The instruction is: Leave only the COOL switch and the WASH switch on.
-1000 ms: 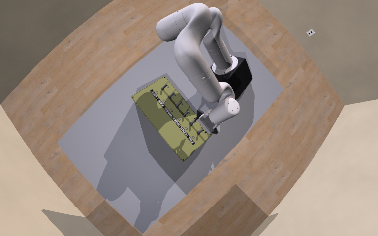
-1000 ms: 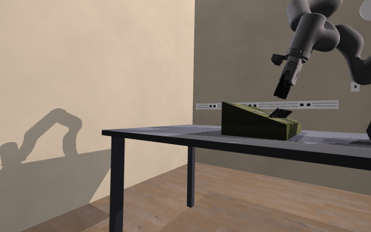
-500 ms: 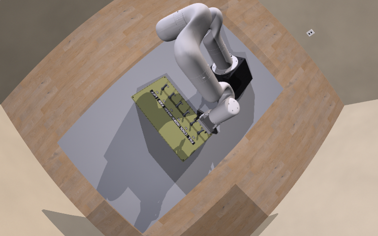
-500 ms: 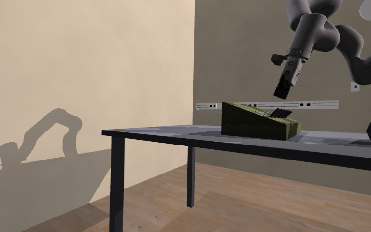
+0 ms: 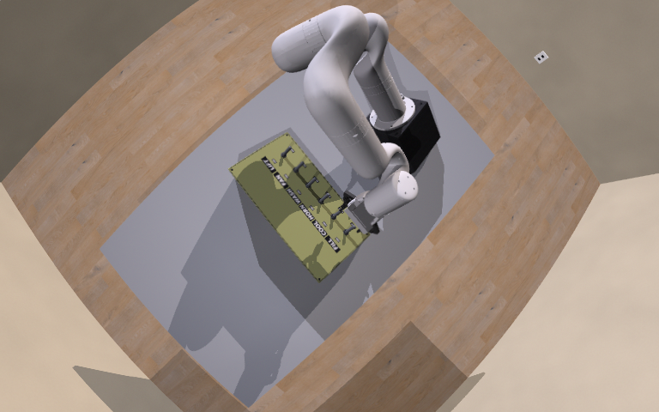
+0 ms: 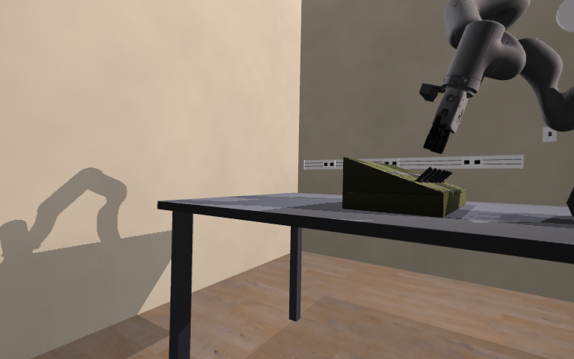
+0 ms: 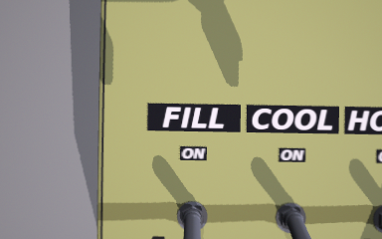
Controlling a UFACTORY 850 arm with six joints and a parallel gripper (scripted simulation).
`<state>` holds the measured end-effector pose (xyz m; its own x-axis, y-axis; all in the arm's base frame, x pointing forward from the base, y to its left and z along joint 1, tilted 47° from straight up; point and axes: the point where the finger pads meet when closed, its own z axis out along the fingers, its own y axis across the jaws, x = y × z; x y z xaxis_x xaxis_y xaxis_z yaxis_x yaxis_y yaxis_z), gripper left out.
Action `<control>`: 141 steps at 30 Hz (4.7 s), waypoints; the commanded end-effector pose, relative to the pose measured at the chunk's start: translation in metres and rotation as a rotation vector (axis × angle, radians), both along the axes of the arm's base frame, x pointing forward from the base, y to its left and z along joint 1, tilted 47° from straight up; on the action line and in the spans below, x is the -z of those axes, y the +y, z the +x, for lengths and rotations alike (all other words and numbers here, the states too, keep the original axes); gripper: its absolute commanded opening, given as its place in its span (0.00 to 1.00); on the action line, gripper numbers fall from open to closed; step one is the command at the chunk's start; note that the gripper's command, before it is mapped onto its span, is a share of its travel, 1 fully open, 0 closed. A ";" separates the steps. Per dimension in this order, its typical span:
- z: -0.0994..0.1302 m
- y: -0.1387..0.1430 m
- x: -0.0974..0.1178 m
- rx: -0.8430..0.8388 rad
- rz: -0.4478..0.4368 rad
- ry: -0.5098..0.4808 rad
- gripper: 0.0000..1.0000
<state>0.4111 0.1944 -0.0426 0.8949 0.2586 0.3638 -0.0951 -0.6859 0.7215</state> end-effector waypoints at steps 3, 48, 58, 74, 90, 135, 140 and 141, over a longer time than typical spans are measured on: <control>0.000 0.001 0.000 -0.001 0.001 -0.001 1.00; -0.006 -0.049 -0.052 -0.001 0.001 -0.001 1.00; -0.006 -0.049 -0.052 -0.001 0.001 -0.001 1.00; -0.006 -0.049 -0.052 -0.001 0.001 -0.001 1.00; -0.006 -0.049 -0.052 -0.001 0.001 -0.001 1.00; -0.013 -0.098 -0.104 -0.001 0.001 -0.001 1.00; -0.013 -0.098 -0.104 -0.001 0.001 -0.001 1.00; -0.013 -0.098 -0.104 -0.001 0.001 -0.001 1.00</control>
<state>0.3973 0.0958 0.0613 0.8948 0.2585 0.3639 -0.0951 -0.6862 0.7212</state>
